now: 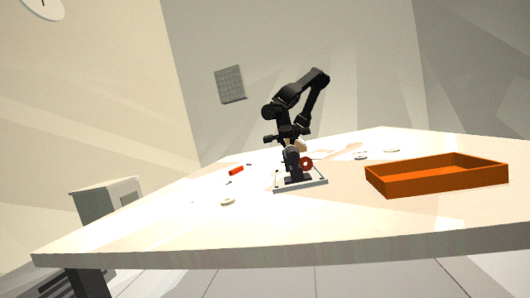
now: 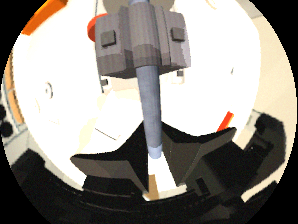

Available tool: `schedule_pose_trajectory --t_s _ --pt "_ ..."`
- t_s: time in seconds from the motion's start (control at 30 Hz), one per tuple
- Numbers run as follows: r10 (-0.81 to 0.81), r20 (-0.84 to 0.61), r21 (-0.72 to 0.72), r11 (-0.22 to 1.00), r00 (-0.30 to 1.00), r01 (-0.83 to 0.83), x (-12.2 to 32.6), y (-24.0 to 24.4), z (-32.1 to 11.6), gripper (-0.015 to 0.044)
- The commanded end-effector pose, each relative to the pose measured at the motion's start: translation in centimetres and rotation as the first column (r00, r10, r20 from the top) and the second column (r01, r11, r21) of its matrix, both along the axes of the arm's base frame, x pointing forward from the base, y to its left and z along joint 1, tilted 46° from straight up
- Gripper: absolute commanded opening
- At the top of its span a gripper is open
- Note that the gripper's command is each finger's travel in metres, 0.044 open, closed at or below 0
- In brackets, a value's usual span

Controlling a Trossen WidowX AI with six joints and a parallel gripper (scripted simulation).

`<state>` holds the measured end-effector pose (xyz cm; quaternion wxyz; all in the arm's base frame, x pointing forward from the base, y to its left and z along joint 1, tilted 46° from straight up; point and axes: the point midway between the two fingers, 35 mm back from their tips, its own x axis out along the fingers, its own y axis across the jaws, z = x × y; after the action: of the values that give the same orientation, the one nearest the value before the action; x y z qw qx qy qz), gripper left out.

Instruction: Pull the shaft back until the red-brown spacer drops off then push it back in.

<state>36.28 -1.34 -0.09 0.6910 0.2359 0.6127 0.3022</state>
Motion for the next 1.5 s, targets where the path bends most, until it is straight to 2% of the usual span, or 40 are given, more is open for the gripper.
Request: schedule_pose_trajectory --t_s 0.0,1.47 --pt "-0.004 0.004 0.002 1.0 1.0 0.004 0.3 0.0 0.1 0.0" --pt "-0.004 0.004 0.002 1.0 1.0 0.004 1.8 0.0 0.3 0.0"
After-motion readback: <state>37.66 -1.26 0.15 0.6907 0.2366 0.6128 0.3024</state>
